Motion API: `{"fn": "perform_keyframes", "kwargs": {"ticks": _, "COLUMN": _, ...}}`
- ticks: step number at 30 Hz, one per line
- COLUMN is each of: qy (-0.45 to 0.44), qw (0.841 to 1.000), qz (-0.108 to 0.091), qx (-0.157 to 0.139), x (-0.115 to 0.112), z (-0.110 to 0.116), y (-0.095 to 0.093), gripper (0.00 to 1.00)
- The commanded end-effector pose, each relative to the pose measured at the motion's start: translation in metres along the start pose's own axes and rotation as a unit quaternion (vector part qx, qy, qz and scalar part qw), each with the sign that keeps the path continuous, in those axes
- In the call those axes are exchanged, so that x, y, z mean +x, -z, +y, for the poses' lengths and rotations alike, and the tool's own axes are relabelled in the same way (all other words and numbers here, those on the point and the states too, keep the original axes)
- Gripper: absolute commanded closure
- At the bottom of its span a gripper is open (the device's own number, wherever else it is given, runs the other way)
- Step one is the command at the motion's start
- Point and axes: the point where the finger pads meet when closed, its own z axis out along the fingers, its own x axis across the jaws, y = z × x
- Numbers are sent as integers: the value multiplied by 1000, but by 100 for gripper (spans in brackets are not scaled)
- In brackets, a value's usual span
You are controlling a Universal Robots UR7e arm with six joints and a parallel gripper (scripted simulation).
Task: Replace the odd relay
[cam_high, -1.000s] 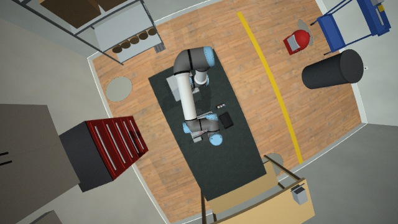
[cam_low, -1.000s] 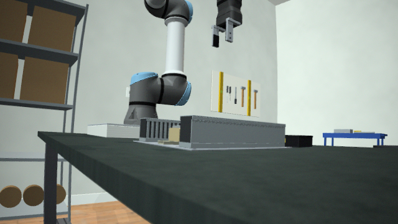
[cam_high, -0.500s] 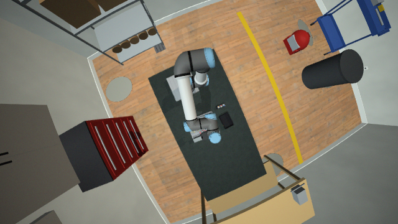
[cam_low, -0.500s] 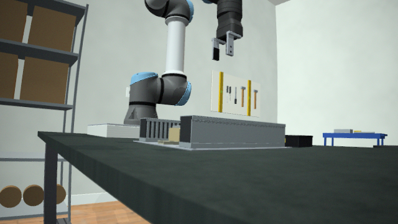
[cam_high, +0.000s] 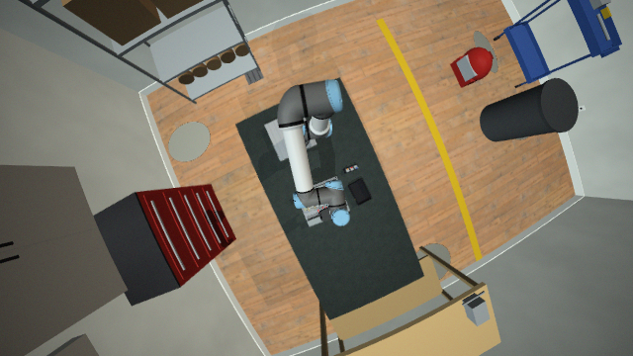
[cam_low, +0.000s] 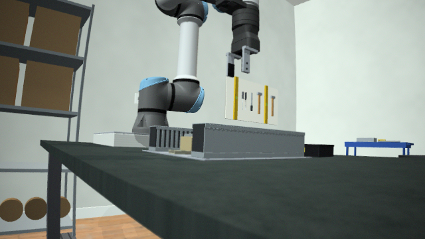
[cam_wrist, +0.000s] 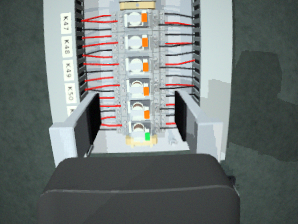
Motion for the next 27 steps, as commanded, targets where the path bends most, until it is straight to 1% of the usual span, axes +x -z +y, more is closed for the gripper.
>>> {"fn": "perform_keyframes", "kwargs": {"ticks": 1, "qy": 1, "qw": 1000, "qz": 0, "qx": 0, "x": -1, "z": 1, "y": -10, "gripper": 0}}
{"fn": "perform_keyframes", "kwargs": {"ticks": 12, "qy": 1, "qw": 1000, "qz": 0, "qx": 0, "x": -1, "z": 1, "y": -10, "gripper": 0}}
{"fn": "perform_keyframes", "kwargs": {"ticks": 17, "qy": 1, "qw": 1000, "qz": 0, "qx": 0, "x": 0, "z": 2, "y": -2, "gripper": 0}}
{"fn": "perform_keyframes", "kwargs": {"ticks": 27, "qy": 1, "qw": 1000, "qz": 0, "qx": 0, "x": 0, "z": 2, "y": -2, "gripper": 0}}
